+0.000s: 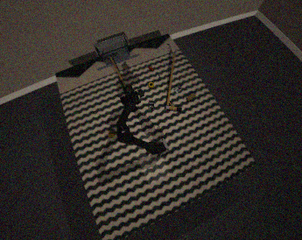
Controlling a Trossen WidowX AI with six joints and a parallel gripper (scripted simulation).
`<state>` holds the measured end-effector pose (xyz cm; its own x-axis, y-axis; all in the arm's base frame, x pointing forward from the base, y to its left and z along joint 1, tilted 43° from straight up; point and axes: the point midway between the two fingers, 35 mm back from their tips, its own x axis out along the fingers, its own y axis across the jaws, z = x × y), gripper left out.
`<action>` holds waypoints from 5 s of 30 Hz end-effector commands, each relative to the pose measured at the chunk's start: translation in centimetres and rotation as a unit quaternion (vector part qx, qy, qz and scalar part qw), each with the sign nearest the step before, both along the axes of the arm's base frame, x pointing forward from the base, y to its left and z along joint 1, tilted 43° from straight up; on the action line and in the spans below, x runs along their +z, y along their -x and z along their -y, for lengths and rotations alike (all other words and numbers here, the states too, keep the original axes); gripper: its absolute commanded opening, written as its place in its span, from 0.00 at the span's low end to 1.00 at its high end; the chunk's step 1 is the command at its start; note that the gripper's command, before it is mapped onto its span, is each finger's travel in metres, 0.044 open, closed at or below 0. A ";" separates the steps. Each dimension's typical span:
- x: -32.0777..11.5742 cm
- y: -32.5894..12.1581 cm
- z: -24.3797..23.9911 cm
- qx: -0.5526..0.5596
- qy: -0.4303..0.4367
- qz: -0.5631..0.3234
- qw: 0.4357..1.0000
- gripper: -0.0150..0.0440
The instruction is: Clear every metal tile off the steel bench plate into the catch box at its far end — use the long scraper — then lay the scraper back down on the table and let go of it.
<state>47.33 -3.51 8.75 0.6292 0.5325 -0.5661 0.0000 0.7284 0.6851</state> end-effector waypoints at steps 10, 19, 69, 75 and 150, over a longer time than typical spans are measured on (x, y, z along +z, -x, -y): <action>0.7 2.1 0.5 -0.003 0.002 0.010 1.000 0.25; 0.7 3.5 0.5 -0.003 0.002 0.009 1.000 0.25; -0.4 11.5 -0.2 -0.006 0.002 0.010 1.000 0.25; -0.7 12.4 -0.3 -0.006 0.002 0.010 1.000 0.25; -4.3 9.2 3.2 -0.026 0.004 -0.004 1.000 0.25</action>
